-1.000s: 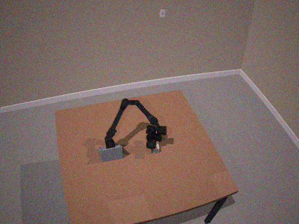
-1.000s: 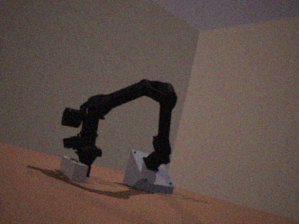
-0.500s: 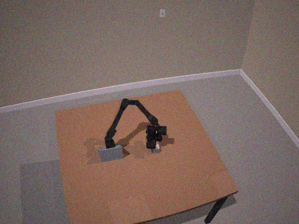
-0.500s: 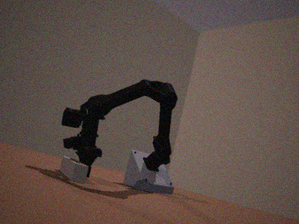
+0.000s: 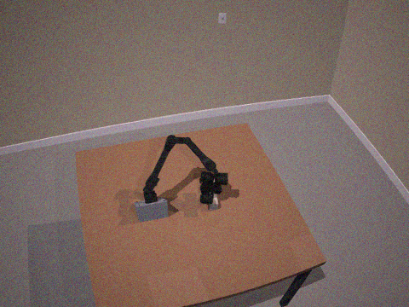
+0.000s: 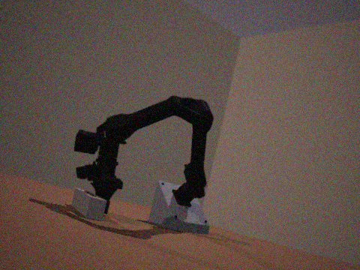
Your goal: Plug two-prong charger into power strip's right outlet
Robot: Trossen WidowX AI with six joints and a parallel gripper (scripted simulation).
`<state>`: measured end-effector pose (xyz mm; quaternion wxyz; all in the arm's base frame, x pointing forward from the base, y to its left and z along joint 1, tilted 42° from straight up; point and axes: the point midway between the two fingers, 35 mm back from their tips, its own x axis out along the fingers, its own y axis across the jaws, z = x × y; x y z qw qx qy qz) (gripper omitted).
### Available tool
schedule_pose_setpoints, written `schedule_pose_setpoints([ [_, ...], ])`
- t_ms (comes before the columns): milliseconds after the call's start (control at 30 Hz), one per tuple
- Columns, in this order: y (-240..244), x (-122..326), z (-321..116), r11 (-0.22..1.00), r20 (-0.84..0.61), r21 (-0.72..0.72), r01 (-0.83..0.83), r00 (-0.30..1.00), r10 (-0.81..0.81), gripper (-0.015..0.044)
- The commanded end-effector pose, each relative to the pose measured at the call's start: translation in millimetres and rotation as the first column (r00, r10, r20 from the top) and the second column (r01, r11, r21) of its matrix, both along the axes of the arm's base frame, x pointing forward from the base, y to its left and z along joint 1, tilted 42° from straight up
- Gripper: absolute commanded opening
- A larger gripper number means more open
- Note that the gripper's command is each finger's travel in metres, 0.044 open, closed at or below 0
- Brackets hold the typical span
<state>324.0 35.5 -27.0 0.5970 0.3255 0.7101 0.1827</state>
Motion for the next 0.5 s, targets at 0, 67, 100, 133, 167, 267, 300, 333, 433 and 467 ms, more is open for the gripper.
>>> schedule_pose_setpoints([
  [0, -0.1, 0.3, -0.1, 1.0, 0.002, 0.0, 0.0, 1.0, 0.0, 0.0],
  [67, -0.1, 0.3, -0.1, 1.0, 0.002, 0.0, 0.0, 1.0, 0.0, 0.0],
  [100, -0.1, 0.3, -0.1, 1.0, 0.002, 0.0, 0.0, 1.0, 0.0, 0.0],
  [133, -0.1, 0.3, -0.1, 1.0, 0.002, 0.0, 0.0, 1.0, 0.0, 0.0],
  [167, -0.1, 0.3, -0.1, 1.0, 0.002, 0.0, 0.0, 1.0, 0.0, 0.0],
  [267, -0.1, 0.3, -0.1, 1.0, 0.002, 0.0, 0.0, 1.0, 0.0, 0.0079],
  [300, -0.1, 0.3, -0.1, 1.0, 0.002, 0.0, 0.0, 1.0, 0.0, 0.0105],
  [333, -0.1, 0.3, -0.1, 1.0, 0.002, 0.0, 0.0, 1.0, 0.0, 0.0131],
  [433, -0.1, 0.3, -0.1, 1.0, 0.002, 0.0, 0.0, 1.0, 0.0, 0.021],
  [467, -0.1, 0.3, -0.1, 1.0, 0.002, 0.0, 0.0, 1.0, 0.0, 0.0236],
])
